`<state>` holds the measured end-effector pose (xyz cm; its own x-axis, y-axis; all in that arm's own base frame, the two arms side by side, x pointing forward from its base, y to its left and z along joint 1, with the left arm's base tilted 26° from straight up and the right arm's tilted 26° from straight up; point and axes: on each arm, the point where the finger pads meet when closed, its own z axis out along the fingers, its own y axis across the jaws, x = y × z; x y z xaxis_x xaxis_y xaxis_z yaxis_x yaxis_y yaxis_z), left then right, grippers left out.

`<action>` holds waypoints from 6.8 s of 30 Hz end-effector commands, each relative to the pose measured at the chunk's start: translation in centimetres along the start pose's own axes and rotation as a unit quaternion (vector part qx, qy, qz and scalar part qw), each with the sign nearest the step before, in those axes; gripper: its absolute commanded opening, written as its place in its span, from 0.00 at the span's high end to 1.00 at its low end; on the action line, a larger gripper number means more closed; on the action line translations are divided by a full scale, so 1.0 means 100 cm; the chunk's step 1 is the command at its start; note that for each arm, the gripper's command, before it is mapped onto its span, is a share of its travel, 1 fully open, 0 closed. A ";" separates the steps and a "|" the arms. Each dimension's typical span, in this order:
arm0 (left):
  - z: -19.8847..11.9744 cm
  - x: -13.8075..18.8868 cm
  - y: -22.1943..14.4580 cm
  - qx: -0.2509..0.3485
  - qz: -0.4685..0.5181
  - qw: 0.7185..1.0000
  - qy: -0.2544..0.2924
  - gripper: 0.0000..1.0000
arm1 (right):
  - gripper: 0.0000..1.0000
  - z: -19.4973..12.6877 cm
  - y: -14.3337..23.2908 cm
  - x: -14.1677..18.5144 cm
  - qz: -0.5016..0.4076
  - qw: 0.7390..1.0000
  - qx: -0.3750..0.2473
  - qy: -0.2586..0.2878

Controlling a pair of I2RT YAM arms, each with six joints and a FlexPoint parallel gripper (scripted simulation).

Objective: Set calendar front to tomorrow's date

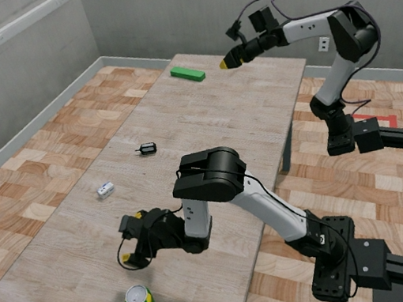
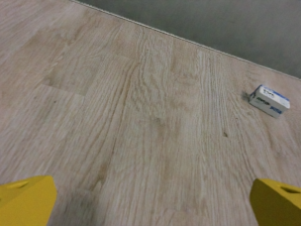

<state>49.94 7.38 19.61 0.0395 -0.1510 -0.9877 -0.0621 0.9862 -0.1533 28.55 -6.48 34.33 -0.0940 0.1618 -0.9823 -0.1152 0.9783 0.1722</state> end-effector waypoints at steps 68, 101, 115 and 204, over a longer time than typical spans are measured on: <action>-0.289 -0.038 -0.282 0.291 0.358 0.835 0.299 0.00 | 0.00 0.046 0.115 0.182 -0.064 0.988 0.129 -0.049; -0.359 -0.074 -0.263 0.350 0.405 0.799 0.275 0.00 | 0.35 0.076 0.173 0.292 -0.169 0.976 0.135 0.021; -0.324 -0.073 -0.247 0.237 0.357 0.854 0.295 0.00 | 0.35 0.133 0.195 0.315 -0.382 0.908 0.078 0.150; -0.303 -0.076 -0.275 0.272 0.379 0.845 0.260 0.00 | 0.69 0.203 0.115 0.254 -0.635 0.579 -0.202 0.470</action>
<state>20.93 -20.19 29.50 -0.2725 0.6888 -0.6718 0.6000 0.6675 0.4411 45.01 10.51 5.73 -0.1505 -0.9797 0.1327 -0.9126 0.0860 -0.3996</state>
